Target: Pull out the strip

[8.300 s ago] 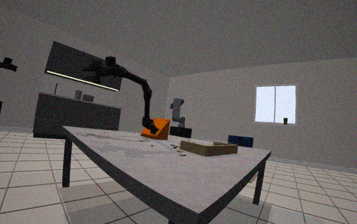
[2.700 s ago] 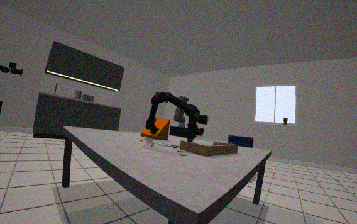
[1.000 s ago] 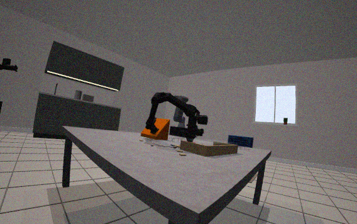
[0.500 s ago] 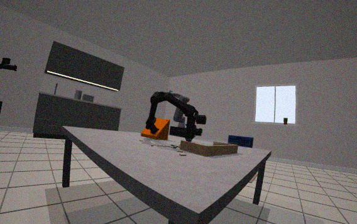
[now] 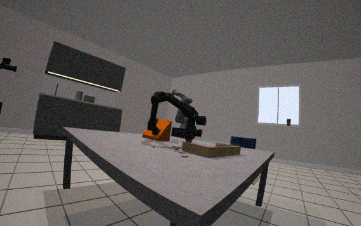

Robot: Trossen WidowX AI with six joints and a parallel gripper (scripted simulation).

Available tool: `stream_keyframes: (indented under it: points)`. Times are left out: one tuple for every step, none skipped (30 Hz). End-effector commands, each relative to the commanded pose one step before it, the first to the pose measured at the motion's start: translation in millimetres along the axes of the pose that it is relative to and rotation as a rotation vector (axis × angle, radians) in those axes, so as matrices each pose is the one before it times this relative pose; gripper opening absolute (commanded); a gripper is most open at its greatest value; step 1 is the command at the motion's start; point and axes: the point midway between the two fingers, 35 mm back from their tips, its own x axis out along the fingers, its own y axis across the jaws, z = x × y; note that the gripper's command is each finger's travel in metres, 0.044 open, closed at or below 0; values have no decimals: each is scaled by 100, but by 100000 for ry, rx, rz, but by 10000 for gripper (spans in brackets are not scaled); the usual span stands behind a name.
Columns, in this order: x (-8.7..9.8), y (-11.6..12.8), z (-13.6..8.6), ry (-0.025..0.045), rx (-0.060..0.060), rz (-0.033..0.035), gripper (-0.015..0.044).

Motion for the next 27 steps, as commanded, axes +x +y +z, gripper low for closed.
stream_keyframes:
  points:
    - [387,80,-1287,1646,-577,-52,0]
    - [6,6,-152,5,-5,1,0]
    - [6,5,-154,5,-5,0,0]
    - [6,6,-151,5,-5,1,0]
    - [6,5,-153,5,-5,1,0]
    - [6,6,-150,5,-5,1,0]
    - [6,5,-152,5,-5,0,0]
    - [6,6,-149,5,-5,1,0]
    - [6,5,-151,5,-5,0,0]
    - [6,6,-148,5,-5,1,0]
    - [6,5,-150,5,-5,0,0]
    - [6,6,-146,5,-5,1,0]
    - [6,5,-148,5,-5,1,0]
    - [6,6,-144,5,-5,1,0]
    - [6,5,-148,5,-5,1,0]
    - [4,6,-143,5,-5,1,0]
    - [4,5,-146,5,-5,1,0]
    - [3,5,-140,5,-5,1,0]
    - [3,5,-144,5,-5,1,0]
    - [2,6,-162,5,-6,1,0]
    - [3,6,-167,6,-6,1,0]
    - [1,6,-157,5,-6,1,0]
    - [2,5,-157,5,-5,1,0]
    - [1,6,-153,5,-5,1,0]
    - [1,5,-154,5,-5,1,0]
    - [1,6,-152,5,-5,1,0]
    - [1,5,-153,5,-5,1,0]
